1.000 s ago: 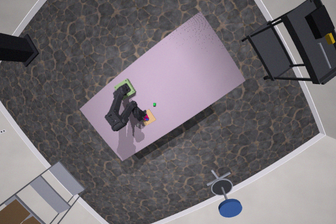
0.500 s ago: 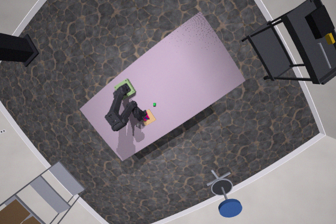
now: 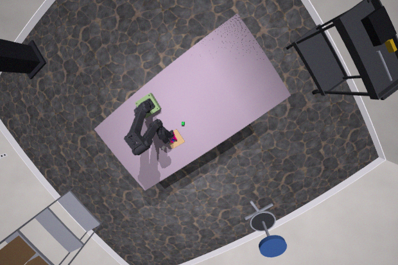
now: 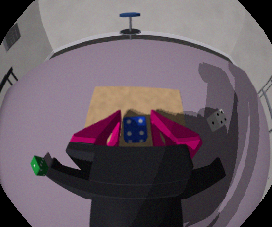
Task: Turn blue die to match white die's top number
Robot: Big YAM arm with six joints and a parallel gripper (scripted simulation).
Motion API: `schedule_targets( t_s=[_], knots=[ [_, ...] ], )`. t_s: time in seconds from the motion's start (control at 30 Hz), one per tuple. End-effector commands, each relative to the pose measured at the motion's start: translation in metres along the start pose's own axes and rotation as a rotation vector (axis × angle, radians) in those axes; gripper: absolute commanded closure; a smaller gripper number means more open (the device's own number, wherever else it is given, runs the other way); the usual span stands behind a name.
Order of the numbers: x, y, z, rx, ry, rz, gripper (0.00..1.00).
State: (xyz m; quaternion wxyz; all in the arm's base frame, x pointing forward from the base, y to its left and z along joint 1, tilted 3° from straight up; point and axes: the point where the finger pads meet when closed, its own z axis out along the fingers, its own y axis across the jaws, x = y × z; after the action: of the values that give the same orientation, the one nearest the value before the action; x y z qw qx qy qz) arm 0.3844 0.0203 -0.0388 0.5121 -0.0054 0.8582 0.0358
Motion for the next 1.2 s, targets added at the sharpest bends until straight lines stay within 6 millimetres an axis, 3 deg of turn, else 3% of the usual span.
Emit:
schedule_targets(
  t_s=[0.0, 0.87, 1.17],
  knots=[
    [-0.012, 0.007, 0.001, -0.015, -0.045, 0.001, 0.61],
    [-0.012, 0.007, 0.001, -0.015, -0.045, 0.001, 0.61],
    [-0.015, 0.007, -0.02, -0.017, -0.052, -0.003, 0.61]
  ],
)
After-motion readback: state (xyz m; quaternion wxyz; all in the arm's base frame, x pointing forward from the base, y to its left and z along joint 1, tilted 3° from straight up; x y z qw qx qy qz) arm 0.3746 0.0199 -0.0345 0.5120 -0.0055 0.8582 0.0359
